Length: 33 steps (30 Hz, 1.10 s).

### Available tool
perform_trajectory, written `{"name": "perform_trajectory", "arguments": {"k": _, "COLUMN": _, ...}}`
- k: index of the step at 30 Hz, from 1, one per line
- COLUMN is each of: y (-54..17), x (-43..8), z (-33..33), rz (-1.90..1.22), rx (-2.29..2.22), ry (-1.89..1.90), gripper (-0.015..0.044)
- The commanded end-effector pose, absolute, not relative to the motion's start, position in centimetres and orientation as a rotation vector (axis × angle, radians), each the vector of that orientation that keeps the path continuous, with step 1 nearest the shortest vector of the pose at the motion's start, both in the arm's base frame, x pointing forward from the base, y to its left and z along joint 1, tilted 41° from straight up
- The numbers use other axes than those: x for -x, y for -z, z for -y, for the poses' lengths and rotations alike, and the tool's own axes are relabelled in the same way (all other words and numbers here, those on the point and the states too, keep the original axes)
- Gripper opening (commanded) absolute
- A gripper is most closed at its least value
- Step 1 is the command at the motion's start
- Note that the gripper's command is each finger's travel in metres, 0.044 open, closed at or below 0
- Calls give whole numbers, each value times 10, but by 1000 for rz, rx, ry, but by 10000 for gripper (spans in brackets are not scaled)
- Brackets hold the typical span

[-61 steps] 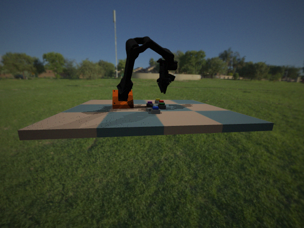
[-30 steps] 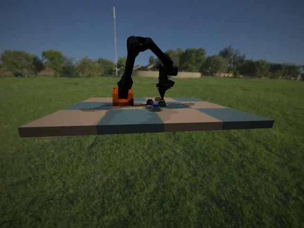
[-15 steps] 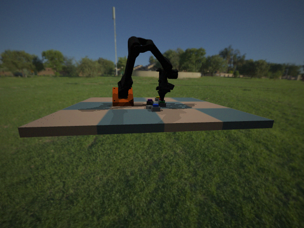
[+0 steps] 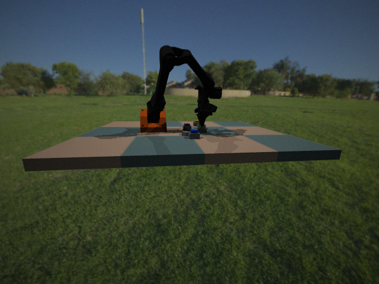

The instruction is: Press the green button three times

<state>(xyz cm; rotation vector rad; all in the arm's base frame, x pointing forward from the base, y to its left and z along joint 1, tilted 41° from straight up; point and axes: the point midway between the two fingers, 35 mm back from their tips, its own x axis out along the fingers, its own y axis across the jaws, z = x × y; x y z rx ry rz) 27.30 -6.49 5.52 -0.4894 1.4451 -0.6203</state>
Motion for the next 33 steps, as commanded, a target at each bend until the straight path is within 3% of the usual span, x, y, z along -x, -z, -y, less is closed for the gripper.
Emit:
{"name": "perform_trajectory", "arguments": {"k": 1, "y": -55, "x": -273, "z": 66, "rz": -1445, "rx": 495, "ry": 621, "gripper": 20}}
{"name": "perform_trajectory", "arguments": {"k": 7, "y": -80, "x": -273, "z": 44, "rz": -1445, "rx": 494, "ry": 620, "gripper": 20}}
{"name": "perform_trajectory", "arguments": {"k": 33, "y": -57, "x": -273, "z": 64, "rz": -1445, "rx": 495, "ry": 621, "gripper": 20}}
